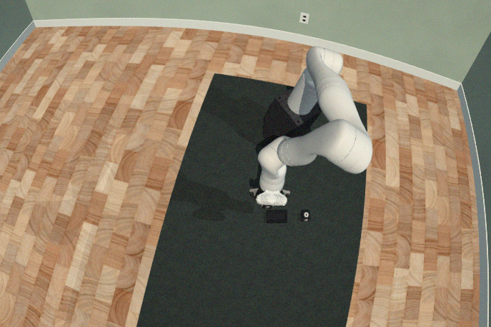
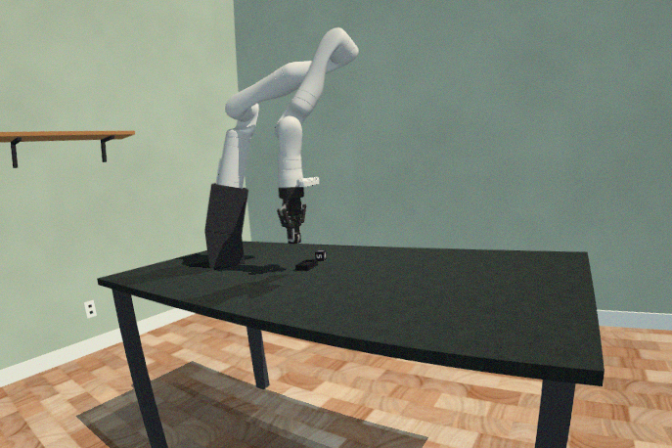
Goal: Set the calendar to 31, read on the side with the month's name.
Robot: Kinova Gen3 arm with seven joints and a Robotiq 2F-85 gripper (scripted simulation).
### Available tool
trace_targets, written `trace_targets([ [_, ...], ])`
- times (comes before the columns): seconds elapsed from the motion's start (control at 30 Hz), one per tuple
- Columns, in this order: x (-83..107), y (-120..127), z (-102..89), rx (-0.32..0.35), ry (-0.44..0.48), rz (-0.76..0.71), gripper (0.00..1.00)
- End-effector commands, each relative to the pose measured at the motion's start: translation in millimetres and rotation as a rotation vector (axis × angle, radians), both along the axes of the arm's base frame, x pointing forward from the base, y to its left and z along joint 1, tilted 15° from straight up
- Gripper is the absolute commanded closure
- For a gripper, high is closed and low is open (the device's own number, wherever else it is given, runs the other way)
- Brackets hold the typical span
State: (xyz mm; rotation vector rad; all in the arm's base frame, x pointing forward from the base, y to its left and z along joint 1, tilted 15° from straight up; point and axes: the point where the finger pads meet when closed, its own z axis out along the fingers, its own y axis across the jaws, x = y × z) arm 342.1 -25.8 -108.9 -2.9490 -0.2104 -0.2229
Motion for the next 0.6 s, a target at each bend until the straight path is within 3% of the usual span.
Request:
trace_targets([
  [0.0,2.5,-7,0.2,0.014,0.017,-0.086,0.74],
  [0.43,9.5,-27,-1.8,0.093,0.113,-0.62,0.74],
  [0.57,10.7,-30,-1.7,0.105,0.126,-0.695,0.74],
])
